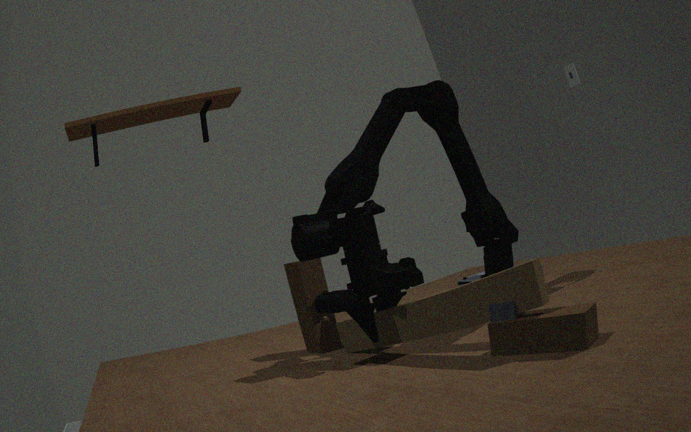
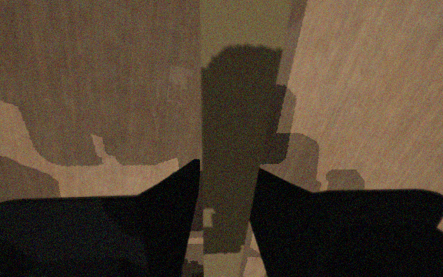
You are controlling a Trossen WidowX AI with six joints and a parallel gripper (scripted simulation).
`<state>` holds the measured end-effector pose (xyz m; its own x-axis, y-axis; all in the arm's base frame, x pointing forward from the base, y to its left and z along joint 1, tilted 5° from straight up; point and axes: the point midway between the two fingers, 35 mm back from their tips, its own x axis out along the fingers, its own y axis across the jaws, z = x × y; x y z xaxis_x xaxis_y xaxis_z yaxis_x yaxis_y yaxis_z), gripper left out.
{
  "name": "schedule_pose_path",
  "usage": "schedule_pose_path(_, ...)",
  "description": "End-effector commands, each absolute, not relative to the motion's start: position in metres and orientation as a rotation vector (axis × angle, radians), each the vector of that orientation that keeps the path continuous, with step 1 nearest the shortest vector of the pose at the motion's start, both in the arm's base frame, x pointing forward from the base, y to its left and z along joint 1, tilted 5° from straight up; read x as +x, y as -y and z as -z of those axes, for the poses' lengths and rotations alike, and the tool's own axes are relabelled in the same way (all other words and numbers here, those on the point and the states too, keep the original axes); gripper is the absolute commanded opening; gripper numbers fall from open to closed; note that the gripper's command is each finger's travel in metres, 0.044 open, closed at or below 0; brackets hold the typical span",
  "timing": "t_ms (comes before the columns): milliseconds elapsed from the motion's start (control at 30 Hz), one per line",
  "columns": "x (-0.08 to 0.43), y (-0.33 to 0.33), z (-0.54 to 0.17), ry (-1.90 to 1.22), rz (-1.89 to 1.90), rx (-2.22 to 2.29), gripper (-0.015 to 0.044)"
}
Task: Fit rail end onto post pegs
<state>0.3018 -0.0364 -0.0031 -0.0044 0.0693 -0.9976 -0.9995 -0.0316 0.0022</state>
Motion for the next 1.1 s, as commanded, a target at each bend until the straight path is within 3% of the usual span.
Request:
schedule_pose_path(0,0.3020,0.0357,0.0035,-1.144,-1.264,-1.173,0.0040)
schedule_pose_path(200,0.3020,0.0357,0.0035,-1.144,-1.264,-1.173,0.0000)
schedule_pose_path(1067,0.3028,0.0370,-0.0043,-1.144,-1.264,-1.173,0.0000)
